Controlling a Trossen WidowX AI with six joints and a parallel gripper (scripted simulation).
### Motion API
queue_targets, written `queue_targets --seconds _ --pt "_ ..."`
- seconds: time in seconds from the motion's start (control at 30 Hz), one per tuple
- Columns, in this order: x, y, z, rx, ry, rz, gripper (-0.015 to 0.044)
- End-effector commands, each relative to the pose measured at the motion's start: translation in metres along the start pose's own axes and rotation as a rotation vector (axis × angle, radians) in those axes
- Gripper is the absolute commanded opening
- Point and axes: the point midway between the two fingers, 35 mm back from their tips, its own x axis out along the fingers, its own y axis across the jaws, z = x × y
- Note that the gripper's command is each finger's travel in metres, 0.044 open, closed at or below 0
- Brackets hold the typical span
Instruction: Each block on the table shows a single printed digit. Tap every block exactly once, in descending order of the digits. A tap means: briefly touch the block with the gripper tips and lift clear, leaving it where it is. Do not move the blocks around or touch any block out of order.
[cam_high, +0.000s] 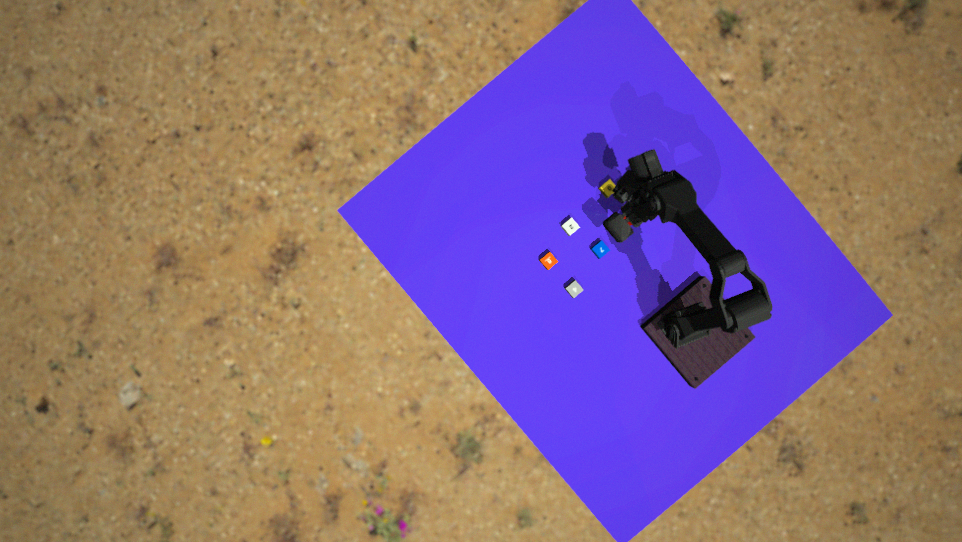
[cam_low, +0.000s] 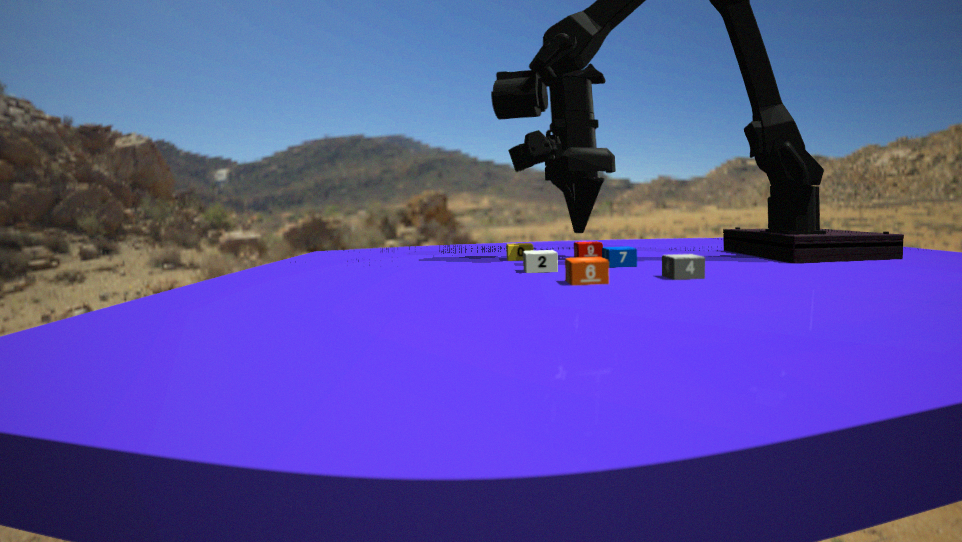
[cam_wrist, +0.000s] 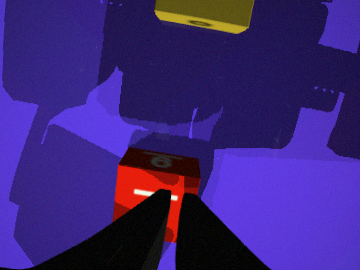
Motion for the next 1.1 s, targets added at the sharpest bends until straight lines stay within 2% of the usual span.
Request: queue_targets --seconds 0.0,0.37,0.47,0.63,0.83,1.0,1.07 --pt "0.007 0.000 -0.001 -0.003 0.002 0.001 0.0020" --pt "0.017 0.000 -0.001 -0.003 0.002 0.001 0.0020" --pt "-0.010 0.000 -0.001 -0.003 0.001 0.001 0.0020" --pt "-0.016 0.000 0.000 -0.003 0.002 0.001 0.0020" --pt "-0.092 0.000 0.000 -0.003 0.001 0.001 0.0020" --pt "-0.094 0.002 0.000 -0.003 0.001 0.001 0.0020" --pt "-0.095 0.021 -0.001 -0.003 0.001 0.003 0.0020"
